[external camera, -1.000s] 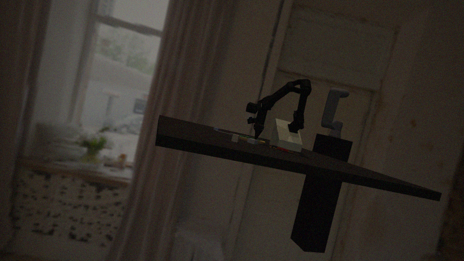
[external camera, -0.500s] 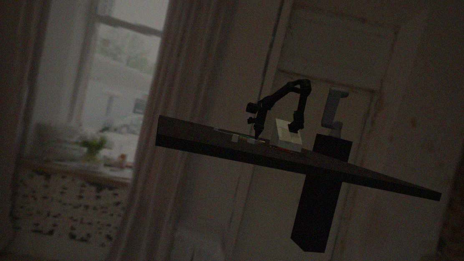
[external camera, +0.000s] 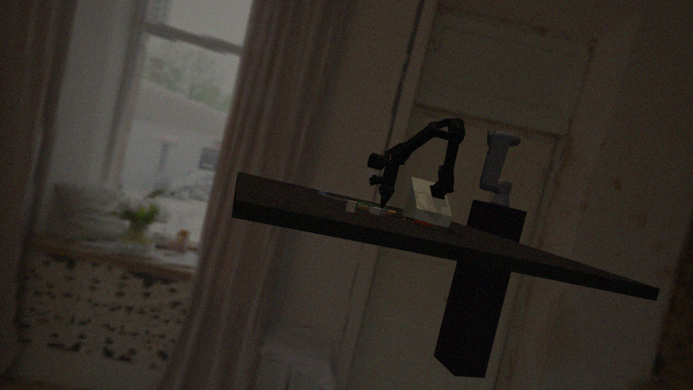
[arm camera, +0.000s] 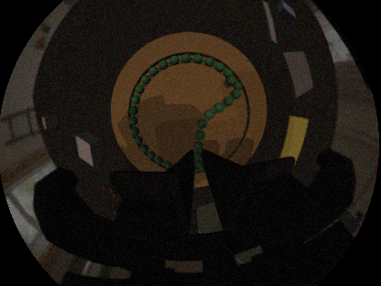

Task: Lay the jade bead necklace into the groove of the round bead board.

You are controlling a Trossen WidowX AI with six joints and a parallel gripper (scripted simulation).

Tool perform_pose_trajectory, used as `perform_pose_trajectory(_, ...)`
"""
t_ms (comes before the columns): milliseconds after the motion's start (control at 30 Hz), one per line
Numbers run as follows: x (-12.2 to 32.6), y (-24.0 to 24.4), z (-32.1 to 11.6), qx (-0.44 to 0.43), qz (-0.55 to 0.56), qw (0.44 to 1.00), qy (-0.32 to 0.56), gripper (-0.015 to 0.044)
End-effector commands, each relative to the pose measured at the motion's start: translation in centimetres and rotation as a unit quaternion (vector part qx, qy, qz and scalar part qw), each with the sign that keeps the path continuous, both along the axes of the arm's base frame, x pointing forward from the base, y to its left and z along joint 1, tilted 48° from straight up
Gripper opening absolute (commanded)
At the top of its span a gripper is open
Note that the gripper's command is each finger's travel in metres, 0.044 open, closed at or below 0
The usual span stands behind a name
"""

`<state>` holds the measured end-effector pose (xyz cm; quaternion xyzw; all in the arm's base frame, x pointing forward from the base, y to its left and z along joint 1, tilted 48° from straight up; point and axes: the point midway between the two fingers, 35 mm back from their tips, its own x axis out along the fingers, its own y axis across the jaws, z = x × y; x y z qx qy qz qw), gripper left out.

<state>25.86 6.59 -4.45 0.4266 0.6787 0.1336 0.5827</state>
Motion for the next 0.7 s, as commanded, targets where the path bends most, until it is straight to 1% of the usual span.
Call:
perform_pose_trajectory(0, 0.0, 0.0, 0.0, 0.0, 0.0, 1.0, 0.0, 0.0)
perform_pose_trajectory(333, -0.4, -0.5, 0.3, 0.002, -0.002, 1.0, 0.005, 0.0)
perform_pose_trajectory(667, -2.6, -1.6, -1.0, 0.002, -0.002, 1.0, 0.006, 0.0)
